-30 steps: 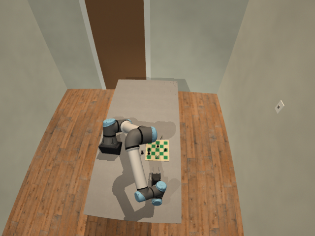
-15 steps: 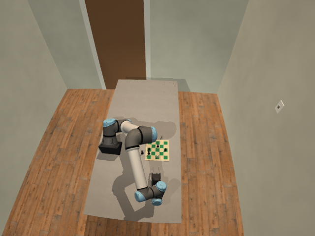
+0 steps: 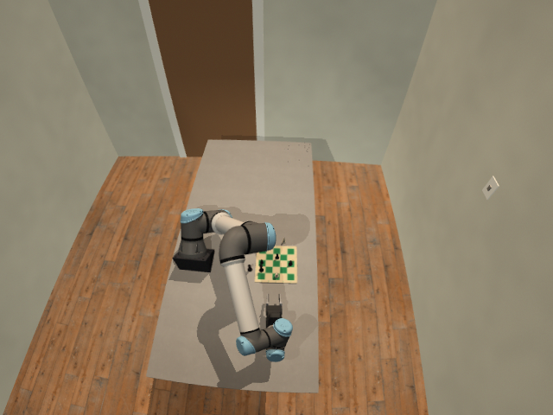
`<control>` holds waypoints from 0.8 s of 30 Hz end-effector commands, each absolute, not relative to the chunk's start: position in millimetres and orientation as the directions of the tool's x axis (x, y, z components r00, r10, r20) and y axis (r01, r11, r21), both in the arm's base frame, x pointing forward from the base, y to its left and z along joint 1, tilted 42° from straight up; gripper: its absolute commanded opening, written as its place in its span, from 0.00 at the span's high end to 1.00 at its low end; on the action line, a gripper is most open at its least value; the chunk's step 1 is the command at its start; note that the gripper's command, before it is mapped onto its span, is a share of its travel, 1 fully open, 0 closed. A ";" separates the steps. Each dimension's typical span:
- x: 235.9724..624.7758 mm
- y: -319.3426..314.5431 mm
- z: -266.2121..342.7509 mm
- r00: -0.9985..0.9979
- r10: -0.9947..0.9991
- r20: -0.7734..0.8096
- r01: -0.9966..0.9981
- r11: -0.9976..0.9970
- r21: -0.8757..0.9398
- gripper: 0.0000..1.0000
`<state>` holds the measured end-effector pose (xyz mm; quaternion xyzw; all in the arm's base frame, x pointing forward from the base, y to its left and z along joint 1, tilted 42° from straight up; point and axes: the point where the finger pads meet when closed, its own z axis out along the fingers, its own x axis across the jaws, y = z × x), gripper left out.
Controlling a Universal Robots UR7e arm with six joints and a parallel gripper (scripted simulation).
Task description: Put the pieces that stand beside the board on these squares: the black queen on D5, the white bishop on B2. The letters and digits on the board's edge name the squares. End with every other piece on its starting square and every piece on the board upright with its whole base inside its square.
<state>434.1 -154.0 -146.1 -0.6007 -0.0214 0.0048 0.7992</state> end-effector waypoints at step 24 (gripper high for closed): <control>433.6 -207.5 -89.2 0.999 0.033 0.030 0.019 0.276 -0.961 0.00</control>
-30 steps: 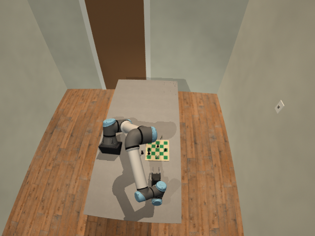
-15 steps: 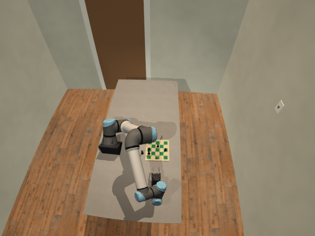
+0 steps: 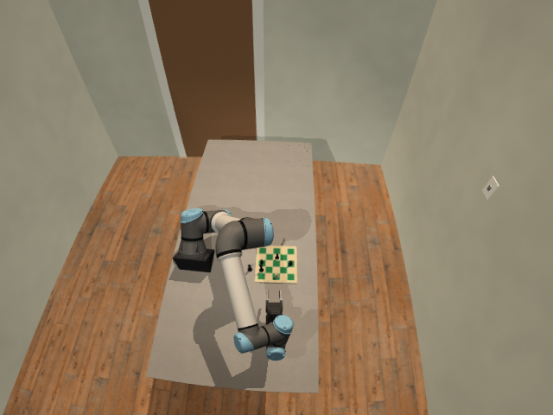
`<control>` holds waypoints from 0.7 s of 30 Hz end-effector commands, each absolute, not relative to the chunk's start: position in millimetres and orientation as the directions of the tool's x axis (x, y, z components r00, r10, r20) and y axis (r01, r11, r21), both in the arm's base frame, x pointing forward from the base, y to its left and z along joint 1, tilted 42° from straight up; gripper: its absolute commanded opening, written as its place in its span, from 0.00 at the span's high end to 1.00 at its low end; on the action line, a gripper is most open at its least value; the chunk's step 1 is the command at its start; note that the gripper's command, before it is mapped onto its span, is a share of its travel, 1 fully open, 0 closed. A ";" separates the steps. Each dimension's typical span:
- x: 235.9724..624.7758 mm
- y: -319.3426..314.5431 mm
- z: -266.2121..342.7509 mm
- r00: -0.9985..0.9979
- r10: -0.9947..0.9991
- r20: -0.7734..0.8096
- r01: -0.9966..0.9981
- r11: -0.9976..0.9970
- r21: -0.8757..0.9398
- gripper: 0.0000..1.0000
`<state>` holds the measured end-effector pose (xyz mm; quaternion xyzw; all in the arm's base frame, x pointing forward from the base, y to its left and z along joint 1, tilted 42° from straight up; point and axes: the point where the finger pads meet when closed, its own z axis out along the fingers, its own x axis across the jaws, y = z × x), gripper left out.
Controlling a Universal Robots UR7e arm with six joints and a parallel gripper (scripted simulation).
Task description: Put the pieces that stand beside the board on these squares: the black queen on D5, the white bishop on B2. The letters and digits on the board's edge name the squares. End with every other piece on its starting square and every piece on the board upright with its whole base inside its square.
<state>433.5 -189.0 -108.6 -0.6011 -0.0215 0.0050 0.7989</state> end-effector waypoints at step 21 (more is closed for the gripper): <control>432.6 -214.3 -79.0 0.999 0.036 0.030 0.019 0.264 -0.964 0.00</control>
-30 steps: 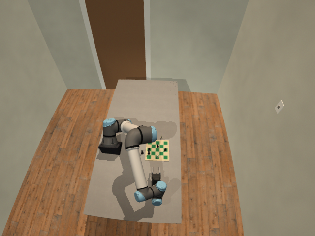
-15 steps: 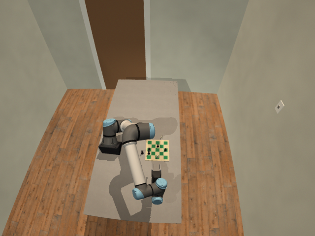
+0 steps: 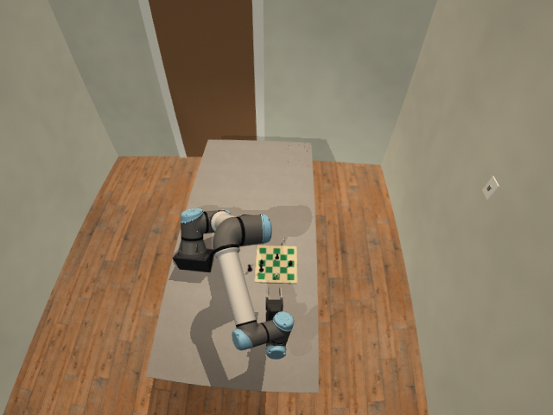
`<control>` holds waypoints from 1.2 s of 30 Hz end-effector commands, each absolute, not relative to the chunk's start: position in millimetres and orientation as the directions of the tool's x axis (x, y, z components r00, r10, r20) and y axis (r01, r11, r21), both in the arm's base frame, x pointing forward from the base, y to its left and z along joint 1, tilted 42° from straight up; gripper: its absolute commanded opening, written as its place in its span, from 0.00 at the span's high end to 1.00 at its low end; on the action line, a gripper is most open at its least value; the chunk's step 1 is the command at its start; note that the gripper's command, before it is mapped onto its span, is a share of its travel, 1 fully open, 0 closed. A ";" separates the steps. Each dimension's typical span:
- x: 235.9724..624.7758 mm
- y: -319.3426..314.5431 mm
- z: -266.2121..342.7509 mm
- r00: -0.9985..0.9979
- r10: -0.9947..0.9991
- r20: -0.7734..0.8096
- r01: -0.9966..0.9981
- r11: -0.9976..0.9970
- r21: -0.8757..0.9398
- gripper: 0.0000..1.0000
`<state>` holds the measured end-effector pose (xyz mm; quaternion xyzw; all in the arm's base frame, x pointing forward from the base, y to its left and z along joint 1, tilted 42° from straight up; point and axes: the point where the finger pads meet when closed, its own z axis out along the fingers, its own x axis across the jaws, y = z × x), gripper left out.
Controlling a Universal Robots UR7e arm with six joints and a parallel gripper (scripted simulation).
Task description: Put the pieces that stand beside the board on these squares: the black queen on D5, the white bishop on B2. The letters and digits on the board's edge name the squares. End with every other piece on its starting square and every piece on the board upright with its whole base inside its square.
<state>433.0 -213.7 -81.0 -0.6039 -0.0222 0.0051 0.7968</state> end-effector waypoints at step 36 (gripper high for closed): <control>375.3 -176.5 21.9 0.997 0.069 -0.047 -0.028 -0.257 -0.966 0.00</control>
